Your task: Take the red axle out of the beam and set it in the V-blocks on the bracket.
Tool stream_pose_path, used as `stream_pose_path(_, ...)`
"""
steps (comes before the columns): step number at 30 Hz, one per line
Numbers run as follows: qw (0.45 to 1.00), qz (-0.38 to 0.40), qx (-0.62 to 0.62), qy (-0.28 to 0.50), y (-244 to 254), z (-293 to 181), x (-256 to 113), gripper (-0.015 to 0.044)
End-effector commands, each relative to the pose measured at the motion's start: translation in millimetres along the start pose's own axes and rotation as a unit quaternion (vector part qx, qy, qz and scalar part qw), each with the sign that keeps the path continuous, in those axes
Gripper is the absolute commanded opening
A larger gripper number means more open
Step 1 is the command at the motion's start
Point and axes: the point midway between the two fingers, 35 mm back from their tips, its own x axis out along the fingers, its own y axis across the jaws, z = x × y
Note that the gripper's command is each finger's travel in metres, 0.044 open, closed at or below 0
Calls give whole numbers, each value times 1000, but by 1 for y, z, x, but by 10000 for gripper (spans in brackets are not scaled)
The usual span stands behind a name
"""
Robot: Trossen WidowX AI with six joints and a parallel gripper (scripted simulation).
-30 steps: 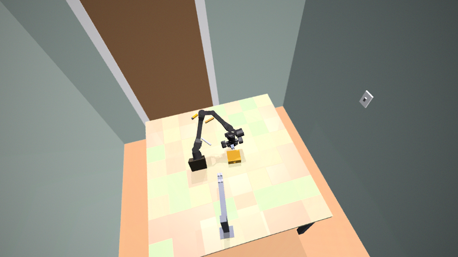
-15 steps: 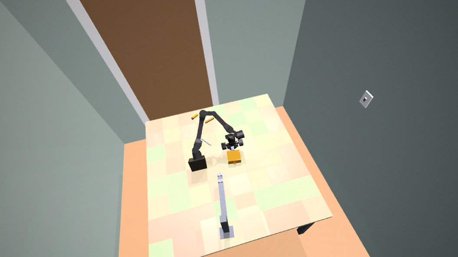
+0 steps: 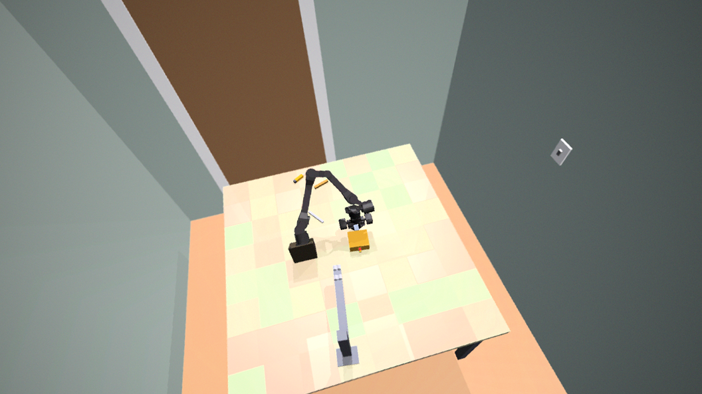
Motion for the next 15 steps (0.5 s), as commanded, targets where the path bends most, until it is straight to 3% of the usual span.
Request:
stream_pose_path(1, 1000, -1, -1, 2, -3, 14, -1, 0)
stream_pose_path(7, 1000, -2, -1, 0, -5, 49, -1, 0)
stream_pose_path(15, 1000, -2, -1, 1, -5, 49, -6, 0)
